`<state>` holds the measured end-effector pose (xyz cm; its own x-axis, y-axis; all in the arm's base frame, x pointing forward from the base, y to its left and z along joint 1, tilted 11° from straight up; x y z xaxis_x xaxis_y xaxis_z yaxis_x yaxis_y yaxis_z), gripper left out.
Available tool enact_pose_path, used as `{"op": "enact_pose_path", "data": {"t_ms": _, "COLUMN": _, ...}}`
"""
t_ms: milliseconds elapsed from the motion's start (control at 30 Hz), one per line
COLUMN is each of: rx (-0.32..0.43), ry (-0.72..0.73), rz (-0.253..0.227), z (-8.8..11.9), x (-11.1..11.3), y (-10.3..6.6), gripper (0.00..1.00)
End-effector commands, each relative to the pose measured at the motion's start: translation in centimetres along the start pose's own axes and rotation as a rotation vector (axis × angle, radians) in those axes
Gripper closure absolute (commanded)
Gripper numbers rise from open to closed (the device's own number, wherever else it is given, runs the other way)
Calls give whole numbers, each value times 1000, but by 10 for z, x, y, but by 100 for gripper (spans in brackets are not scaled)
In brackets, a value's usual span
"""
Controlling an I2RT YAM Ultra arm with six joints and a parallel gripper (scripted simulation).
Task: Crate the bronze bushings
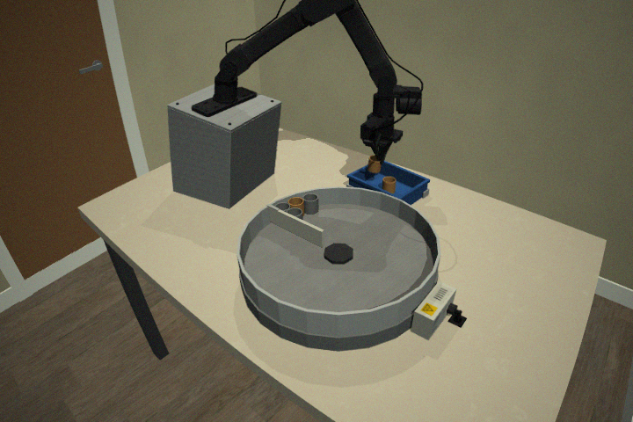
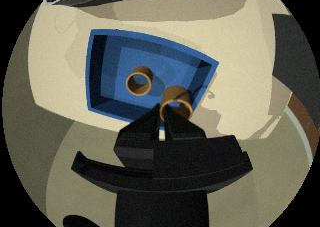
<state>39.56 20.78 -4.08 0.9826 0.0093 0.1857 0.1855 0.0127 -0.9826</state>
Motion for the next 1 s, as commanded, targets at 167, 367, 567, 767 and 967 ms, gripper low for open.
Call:
{"op": "enact_pose_path", "data": {"t_ms": 167, "rx": 15, "ry": 2, "rz": -42, "z": 5, "x": 15, "y": -17, "gripper": 100}}
{"op": "enact_pose_path", "data": {"t_ms": 367, "rx": 3, "ry": 0, "rz": -19, "z": 4, "x": 11, "y": -6, "gripper": 100}}
{"op": "enact_pose_path", "data": {"t_ms": 567, "rx": 16, "ry": 2, "rz": -44, "z": 7, "x": 17, "y": -18, "gripper": 100}}
{"op": "enact_pose_path", "data": {"t_ms": 767, "rx": 16, "ry": 2, "rz": -44, "z": 7, "x": 17, "y": -18, "gripper": 100}}
{"op": "enact_pose_path", "data": {"t_ms": 967, "rx": 16, "ry": 2, "rz": -44, "z": 7, "x": 17, "y": -18, "gripper": 100}}
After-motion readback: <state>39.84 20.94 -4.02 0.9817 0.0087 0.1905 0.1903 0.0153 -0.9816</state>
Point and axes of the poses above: the point where the finger pads meet when closed, its own y axis out along the fingers, its own x axis across the jaws, z = x × y, the point moved 6 cm from there along -y, back along the fingers, and after that the axes turned 4 degrees about y, right-handed, at the moved point
